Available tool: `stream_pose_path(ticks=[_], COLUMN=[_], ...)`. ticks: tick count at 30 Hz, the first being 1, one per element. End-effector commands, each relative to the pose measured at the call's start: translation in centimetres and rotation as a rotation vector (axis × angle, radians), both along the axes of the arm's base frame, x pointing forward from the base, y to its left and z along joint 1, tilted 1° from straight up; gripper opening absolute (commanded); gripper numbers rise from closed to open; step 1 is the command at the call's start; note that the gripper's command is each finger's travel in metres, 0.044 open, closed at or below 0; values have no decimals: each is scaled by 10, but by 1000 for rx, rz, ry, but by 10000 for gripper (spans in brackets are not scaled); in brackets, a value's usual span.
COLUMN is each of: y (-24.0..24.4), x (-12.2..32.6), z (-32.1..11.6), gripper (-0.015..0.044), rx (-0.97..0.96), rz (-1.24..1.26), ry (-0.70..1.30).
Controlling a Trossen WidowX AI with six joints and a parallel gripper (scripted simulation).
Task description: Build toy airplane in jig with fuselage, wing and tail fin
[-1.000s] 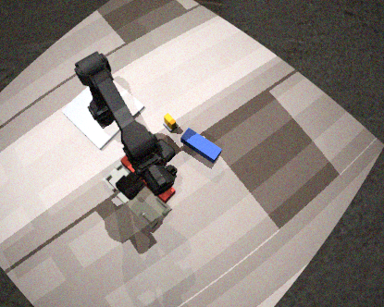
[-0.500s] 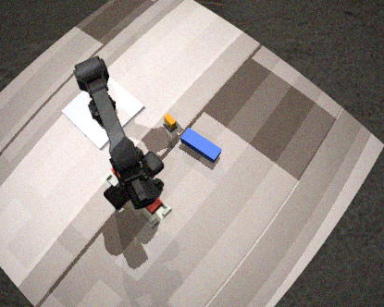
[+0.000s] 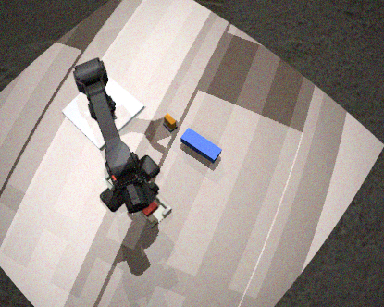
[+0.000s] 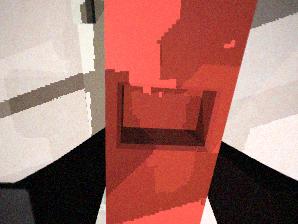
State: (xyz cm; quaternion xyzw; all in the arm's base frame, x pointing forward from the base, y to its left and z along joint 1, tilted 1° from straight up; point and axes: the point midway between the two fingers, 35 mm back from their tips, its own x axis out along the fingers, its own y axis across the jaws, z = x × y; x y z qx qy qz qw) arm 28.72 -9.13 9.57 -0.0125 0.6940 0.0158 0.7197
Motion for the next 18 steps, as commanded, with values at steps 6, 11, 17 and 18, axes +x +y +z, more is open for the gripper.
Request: stream_pose_path(ticks=[6,11,17,18], y=[-1,-1,-1,-1], x=[0,0,1,1], z=[-1,-1,-8,-10], gripper=[195,195,195,195], rx=[-1,-1,-1,-1], rz=[4,4,4,4], ry=[0,0,0,0])
